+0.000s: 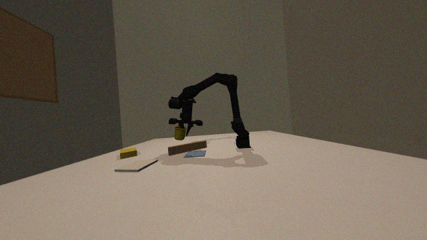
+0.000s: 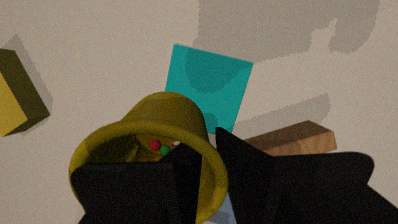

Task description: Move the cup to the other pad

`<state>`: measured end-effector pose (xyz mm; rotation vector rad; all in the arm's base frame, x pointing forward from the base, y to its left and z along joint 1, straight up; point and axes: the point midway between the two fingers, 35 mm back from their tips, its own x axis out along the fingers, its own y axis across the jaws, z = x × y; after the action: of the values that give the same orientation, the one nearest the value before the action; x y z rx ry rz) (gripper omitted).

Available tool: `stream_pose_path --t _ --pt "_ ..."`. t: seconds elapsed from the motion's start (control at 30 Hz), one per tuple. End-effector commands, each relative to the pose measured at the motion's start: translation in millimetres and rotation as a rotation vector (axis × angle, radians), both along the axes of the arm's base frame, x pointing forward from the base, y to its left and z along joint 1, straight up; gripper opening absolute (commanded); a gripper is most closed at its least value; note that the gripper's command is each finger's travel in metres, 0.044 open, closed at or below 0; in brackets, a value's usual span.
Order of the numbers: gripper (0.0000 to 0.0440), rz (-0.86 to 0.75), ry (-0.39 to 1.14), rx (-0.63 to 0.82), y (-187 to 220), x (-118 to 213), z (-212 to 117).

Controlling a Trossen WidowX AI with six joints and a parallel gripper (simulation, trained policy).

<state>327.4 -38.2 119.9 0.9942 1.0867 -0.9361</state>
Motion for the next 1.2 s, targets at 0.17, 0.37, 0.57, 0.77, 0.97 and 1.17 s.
stream_pose_path --t 0.17,0.37,0.57,0.77,0.97,1.17 --pt "0.0007 -0.021 0.003 -0.007 -11 0 -21" --pt "0.0041 -0.032 0.010 -0.010 -16 -3 -37" --pt "0.0091 -0.042 0.004 -0.011 -21 -4 -47" --pt "0.0151 -0.054 -0.061 0.003 -25 4 -37" --pt "0.0168 -0.054 -0.088 0.018 -26 0 -27" --pt "0.0194 -0.058 -0.116 0.035 -27 -5 -13"
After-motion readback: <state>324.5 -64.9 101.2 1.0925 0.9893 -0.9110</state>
